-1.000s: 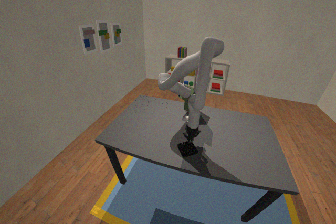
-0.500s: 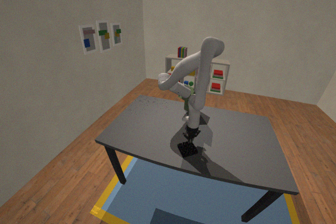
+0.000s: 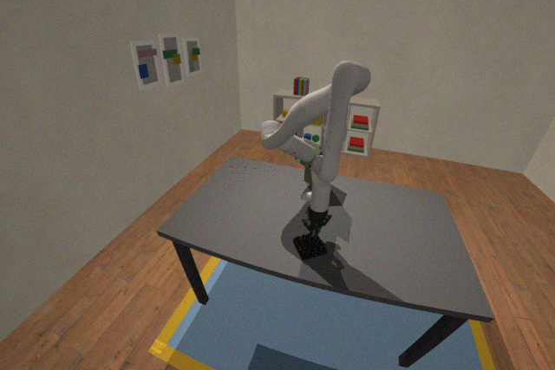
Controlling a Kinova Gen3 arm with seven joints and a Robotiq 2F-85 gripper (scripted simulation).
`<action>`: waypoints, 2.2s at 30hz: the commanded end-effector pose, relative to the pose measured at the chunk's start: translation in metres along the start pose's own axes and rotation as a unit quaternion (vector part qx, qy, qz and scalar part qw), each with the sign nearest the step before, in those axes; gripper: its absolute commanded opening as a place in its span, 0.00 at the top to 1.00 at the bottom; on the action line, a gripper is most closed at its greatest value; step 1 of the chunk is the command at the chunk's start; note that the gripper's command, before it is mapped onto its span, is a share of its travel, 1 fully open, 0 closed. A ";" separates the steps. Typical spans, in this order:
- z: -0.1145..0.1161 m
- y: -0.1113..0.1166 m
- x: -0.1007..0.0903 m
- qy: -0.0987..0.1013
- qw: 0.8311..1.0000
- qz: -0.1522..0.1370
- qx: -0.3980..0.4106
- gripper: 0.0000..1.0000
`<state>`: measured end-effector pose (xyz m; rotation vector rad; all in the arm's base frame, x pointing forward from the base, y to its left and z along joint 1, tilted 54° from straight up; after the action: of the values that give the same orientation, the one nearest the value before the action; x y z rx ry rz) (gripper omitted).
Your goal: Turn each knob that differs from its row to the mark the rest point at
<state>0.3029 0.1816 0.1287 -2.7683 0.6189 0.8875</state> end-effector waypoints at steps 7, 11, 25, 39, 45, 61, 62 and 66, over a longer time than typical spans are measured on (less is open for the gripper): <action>0.000 0.000 0.000 0.000 1.000 0.000 0.000 0.81; 0.000 0.000 0.000 0.000 1.000 0.000 0.000 0.81; 0.000 0.000 -0.017 0.000 1.000 0.000 0.000 0.81; 0.000 0.000 -0.038 0.000 1.000 0.000 0.000 0.81; 0.000 0.000 -0.038 0.000 1.000 0.000 0.000 0.81; 0.000 0.000 -0.038 0.000 1.000 0.001 0.017 0.81; 0.000 0.000 -0.038 0.000 1.000 0.001 0.017 0.81; -0.001 0.001 -0.039 0.001 0.999 0.003 0.046 0.81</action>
<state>0.2744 0.1929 0.1517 -2.7031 0.6477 0.8442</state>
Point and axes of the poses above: the point where the finger pads meet when closed, its own x axis out along the fingers, its own z axis across the jaws, y = z × x, the point moved 9 cm from there along -x, back along the fingers, and after that the axes turned 15 degrees about -x, right-handed, at the moved point
